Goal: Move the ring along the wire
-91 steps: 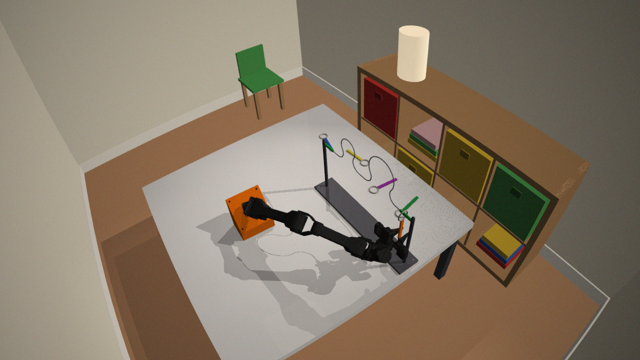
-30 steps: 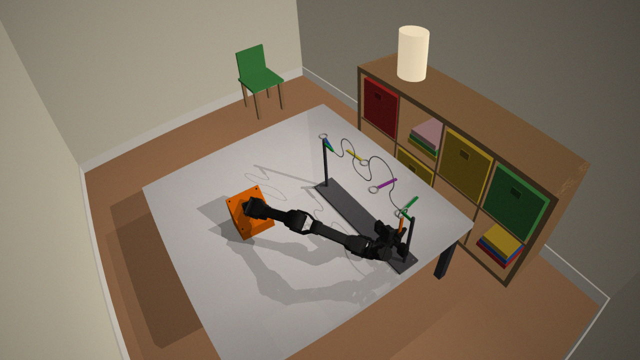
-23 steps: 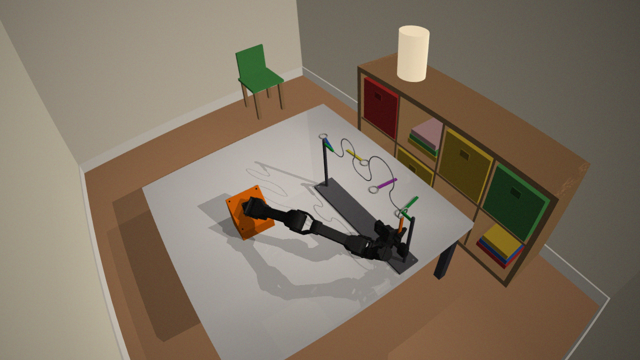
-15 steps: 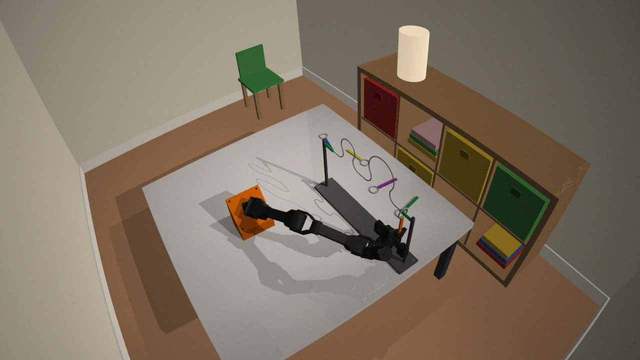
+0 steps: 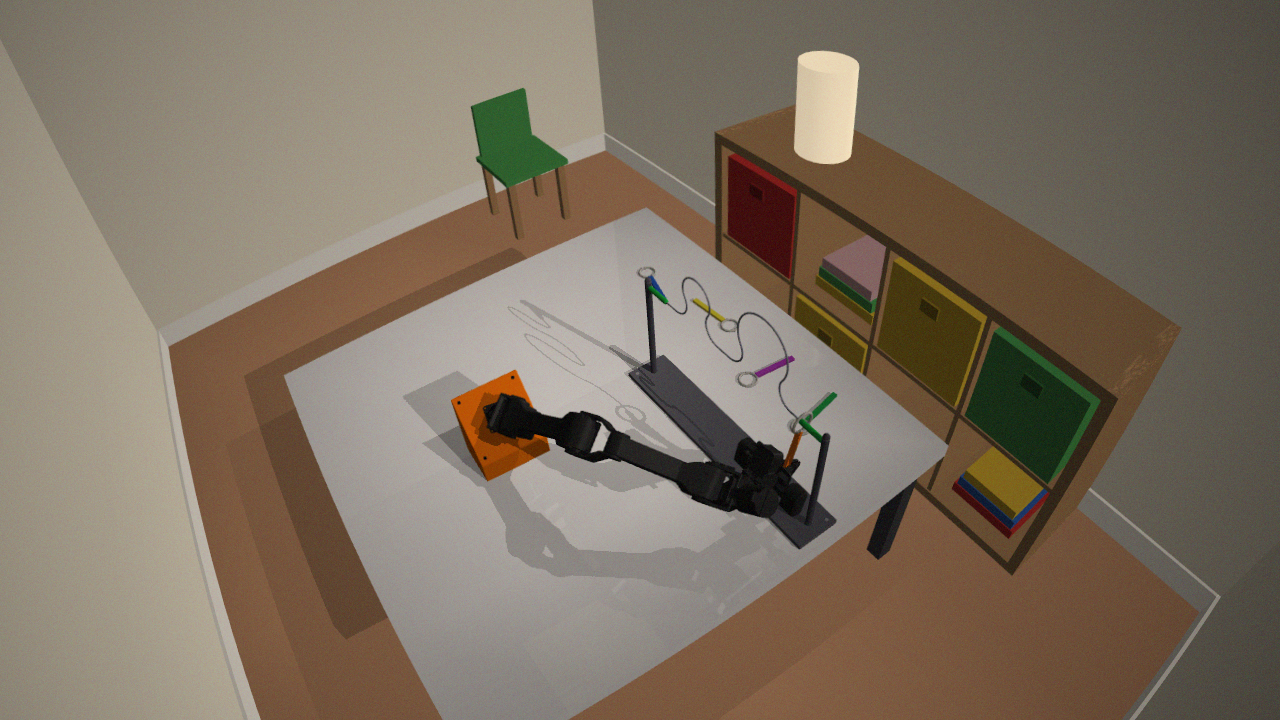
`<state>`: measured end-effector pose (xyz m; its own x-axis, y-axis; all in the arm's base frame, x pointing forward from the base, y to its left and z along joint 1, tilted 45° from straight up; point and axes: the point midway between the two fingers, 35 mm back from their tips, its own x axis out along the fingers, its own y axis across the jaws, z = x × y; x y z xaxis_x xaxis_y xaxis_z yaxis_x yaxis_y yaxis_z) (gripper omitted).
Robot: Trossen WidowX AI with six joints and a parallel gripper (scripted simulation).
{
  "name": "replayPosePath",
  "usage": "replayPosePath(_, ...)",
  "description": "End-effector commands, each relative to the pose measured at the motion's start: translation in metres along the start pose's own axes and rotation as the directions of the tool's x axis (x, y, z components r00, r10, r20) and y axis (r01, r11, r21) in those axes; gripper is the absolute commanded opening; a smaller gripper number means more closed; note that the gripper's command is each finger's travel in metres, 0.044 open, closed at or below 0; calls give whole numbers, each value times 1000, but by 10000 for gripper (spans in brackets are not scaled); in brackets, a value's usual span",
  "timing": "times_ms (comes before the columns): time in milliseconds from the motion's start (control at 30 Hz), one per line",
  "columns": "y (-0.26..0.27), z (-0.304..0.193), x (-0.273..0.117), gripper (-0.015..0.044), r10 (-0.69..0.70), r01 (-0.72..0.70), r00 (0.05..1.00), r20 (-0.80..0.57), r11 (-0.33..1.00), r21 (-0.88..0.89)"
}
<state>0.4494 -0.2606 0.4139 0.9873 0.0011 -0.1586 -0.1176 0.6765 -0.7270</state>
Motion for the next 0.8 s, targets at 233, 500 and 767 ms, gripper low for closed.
replayPosePath(233, 14, 2, -25, -150, 8, -7, 981, -193, 1000, 6)
replayPosePath(500, 25, 4, -37, -150, 25, -15, 958, -286, 999, 36)
replayPosePath(767, 40, 4, -37, -150, 58, -32, 957, -284, 995, 98)
